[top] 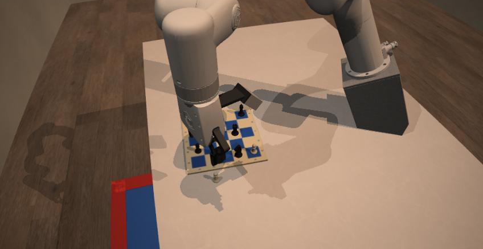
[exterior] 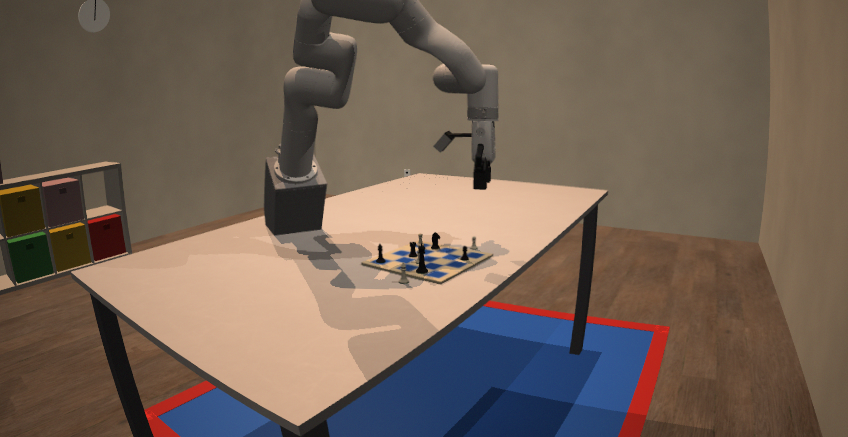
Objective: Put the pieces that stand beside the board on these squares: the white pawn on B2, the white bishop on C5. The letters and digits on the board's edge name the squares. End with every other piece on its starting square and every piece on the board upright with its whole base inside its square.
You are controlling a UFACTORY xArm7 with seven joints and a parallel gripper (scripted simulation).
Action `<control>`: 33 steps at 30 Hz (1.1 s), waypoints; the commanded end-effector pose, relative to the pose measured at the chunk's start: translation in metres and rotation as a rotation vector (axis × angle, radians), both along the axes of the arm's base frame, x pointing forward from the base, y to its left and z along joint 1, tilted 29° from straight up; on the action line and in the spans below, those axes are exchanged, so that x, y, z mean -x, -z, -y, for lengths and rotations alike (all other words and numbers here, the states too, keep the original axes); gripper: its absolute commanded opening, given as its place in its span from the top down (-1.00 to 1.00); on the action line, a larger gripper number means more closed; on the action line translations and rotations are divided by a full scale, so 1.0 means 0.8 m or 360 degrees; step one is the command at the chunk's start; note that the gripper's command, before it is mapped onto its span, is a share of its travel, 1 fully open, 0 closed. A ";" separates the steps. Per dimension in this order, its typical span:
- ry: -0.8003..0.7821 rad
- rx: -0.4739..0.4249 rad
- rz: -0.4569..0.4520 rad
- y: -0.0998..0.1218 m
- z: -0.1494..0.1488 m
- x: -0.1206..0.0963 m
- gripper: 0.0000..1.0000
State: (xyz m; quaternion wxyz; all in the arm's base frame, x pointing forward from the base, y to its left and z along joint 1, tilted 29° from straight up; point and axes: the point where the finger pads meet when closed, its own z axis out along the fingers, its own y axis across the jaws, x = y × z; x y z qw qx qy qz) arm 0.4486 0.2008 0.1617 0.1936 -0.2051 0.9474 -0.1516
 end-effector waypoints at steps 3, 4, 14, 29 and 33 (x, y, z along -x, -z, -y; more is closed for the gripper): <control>0.0062 -0.0038 0.0033 0.006 0.009 0.004 -1.00; 0.0062 -0.0038 0.0033 0.006 0.009 0.004 -1.00; 0.0062 -0.0038 0.0033 0.006 0.009 0.004 -1.00; 0.0062 -0.0038 0.0033 0.006 0.009 0.004 -1.00; 0.0104 -0.0059 0.0050 0.011 0.016 0.006 -1.00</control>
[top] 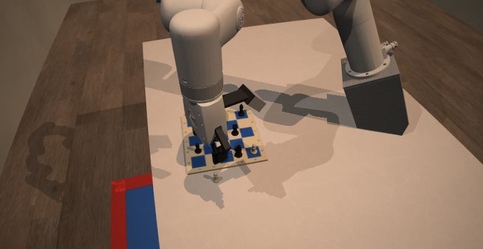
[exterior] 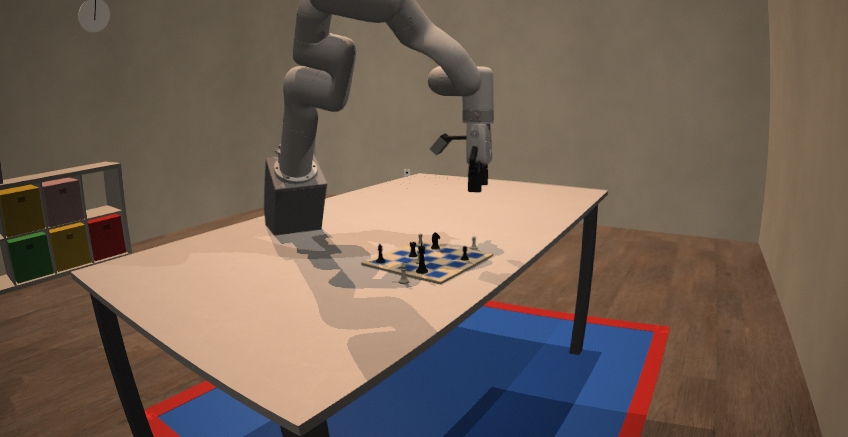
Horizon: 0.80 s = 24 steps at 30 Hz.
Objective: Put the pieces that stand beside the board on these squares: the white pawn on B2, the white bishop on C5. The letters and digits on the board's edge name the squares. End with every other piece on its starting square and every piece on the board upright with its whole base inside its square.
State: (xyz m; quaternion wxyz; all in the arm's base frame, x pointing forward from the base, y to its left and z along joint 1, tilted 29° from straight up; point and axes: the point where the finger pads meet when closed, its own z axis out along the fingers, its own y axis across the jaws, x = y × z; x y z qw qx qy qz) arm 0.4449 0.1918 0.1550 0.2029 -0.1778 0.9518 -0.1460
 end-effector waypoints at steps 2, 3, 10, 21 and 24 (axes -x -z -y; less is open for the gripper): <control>0.0027 -0.0017 0.0015 0.003 0.005 0.002 -1.00; 0.0027 -0.0017 0.0015 0.003 0.005 0.002 -1.00; 0.0040 -0.0024 0.0021 0.005 0.007 0.002 -1.00; 0.0054 -0.0031 0.0027 0.006 0.010 0.003 -1.00; 0.0054 -0.0031 0.0027 0.006 0.010 0.003 -1.00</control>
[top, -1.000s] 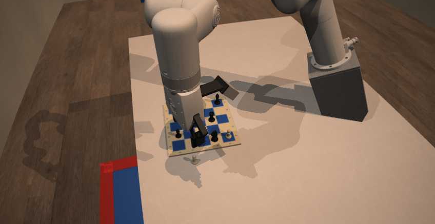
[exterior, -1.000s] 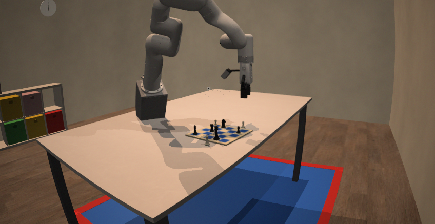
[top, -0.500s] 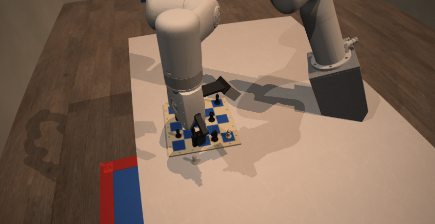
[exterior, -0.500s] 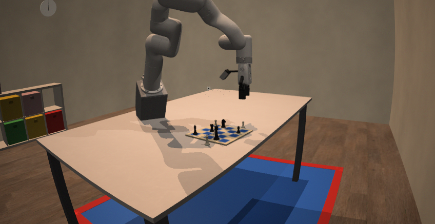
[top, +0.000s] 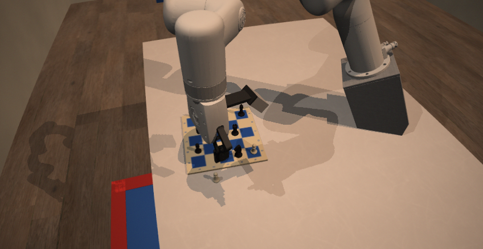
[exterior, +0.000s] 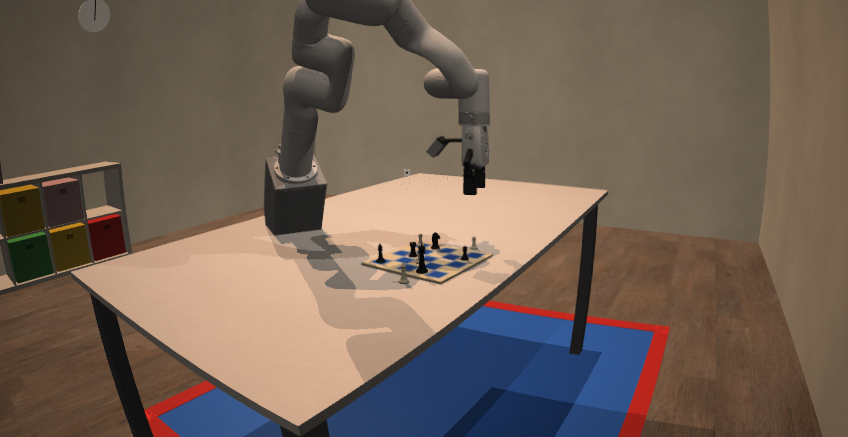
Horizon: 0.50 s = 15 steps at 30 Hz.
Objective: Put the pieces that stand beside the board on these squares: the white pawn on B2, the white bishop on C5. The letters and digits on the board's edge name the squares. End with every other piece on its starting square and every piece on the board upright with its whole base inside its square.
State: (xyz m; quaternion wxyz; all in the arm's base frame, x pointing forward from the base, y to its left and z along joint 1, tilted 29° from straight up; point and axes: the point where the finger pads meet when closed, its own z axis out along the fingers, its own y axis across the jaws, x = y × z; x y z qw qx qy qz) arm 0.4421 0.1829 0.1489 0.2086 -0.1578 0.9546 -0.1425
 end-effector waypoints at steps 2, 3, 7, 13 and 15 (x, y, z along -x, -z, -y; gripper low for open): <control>-0.0003 -0.0002 0.0004 -0.001 -0.002 0.000 -1.00; -0.0003 -0.0002 0.0004 -0.001 -0.002 0.000 -1.00; -0.0003 -0.0002 0.0004 -0.001 -0.002 0.000 -1.00; -0.0003 -0.0002 0.0004 -0.001 -0.002 0.000 -1.00; -0.0010 0.0001 0.0002 -0.001 -0.002 0.000 -1.00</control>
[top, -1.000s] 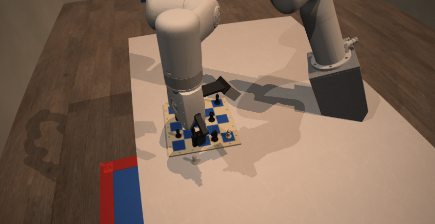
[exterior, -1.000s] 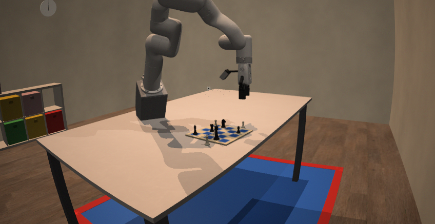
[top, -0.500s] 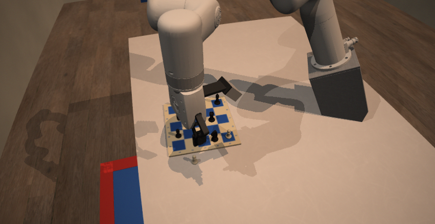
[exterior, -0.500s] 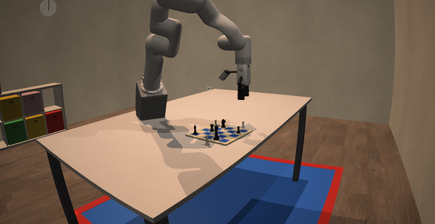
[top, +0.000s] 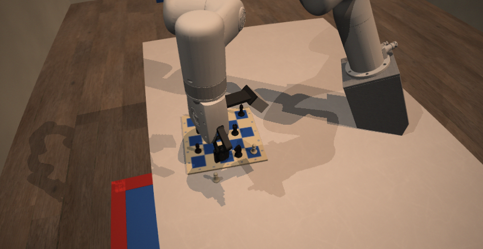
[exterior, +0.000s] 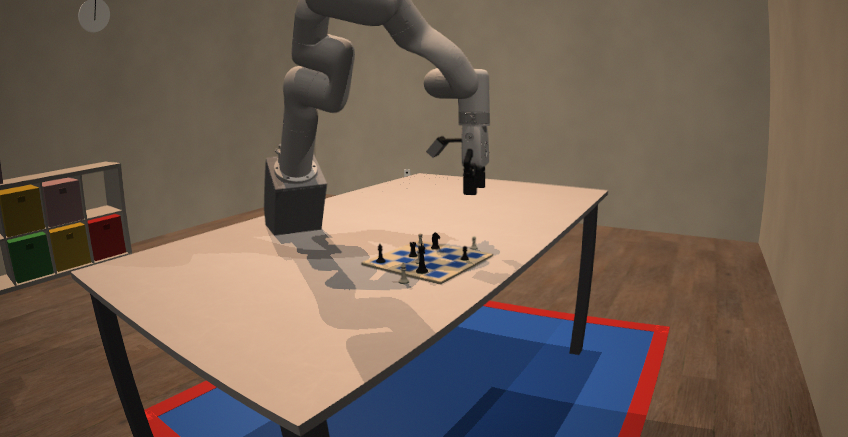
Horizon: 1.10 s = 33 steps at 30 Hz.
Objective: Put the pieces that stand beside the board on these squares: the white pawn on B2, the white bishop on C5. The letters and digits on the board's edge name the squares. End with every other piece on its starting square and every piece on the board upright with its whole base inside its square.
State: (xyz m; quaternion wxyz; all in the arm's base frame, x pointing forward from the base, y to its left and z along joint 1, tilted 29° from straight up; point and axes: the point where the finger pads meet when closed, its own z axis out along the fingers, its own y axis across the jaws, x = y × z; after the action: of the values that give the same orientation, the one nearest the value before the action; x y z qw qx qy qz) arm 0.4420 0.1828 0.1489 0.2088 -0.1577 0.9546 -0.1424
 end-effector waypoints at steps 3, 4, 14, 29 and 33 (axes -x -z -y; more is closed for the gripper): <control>-0.0026 0.0010 -0.0003 -0.001 -0.001 0.000 -1.00; -0.0054 0.0024 -0.0011 0.000 -0.001 -0.001 -1.00; -0.0827 0.0408 -0.0190 0.022 0.005 -0.008 -1.00; -0.1937 0.0925 -0.0352 0.047 0.012 -0.023 -1.00; -0.2161 0.1088 -0.0484 0.047 0.012 -0.023 0.31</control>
State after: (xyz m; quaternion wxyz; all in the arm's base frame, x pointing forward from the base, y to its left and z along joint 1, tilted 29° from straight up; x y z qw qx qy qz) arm 0.4557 0.1692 0.1130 0.1400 -0.7300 0.6293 -0.2266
